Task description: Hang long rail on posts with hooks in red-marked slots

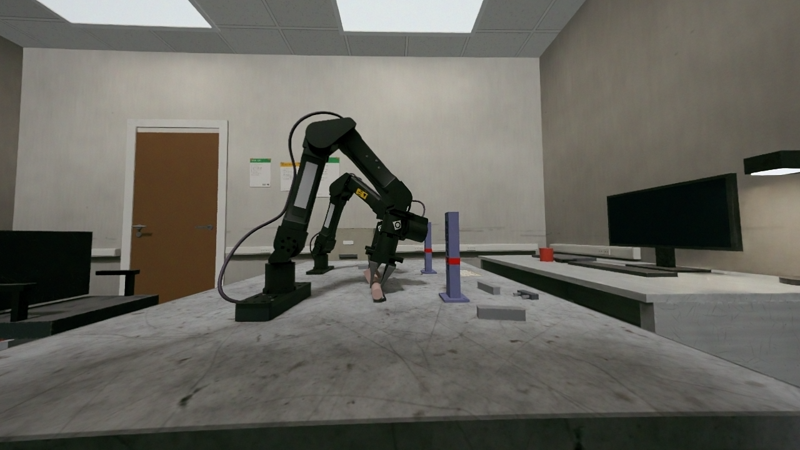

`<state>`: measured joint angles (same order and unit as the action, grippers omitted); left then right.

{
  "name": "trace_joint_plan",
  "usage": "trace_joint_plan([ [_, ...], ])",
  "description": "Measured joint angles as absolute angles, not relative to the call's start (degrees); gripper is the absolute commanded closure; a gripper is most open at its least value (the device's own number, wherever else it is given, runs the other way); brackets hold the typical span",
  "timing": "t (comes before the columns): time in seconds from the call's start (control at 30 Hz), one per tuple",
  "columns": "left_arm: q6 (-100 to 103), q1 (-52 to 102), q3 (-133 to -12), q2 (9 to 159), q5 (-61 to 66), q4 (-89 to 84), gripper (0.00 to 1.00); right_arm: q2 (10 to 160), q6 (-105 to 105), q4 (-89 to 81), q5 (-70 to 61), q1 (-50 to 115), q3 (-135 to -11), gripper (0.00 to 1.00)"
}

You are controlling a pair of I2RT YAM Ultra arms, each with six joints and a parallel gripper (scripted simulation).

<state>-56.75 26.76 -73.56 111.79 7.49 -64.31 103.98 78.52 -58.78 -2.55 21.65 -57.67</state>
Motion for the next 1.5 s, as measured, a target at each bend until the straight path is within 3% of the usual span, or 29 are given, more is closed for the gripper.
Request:
trace_joint_plan([
  [0.5,-56.66,26.81,-72.93,111.02,7.18,-63.51,0.81,102.28,78.26,-58.02,-2.55,21.65,-56.62,0.81],
  [1.23,-50.13,37.30,-53.52,87.26,-9.65,-45.63,0.81,66.50,67.09,-43.88,5.61,30.50,-33.36,0.81],
  [1.5,-49.60,39.72,-48.60,83.57,-15.88,-38.22,0.81,60.07,63.61,-38.98,10.96,34.35,-28.80,0.81],
])
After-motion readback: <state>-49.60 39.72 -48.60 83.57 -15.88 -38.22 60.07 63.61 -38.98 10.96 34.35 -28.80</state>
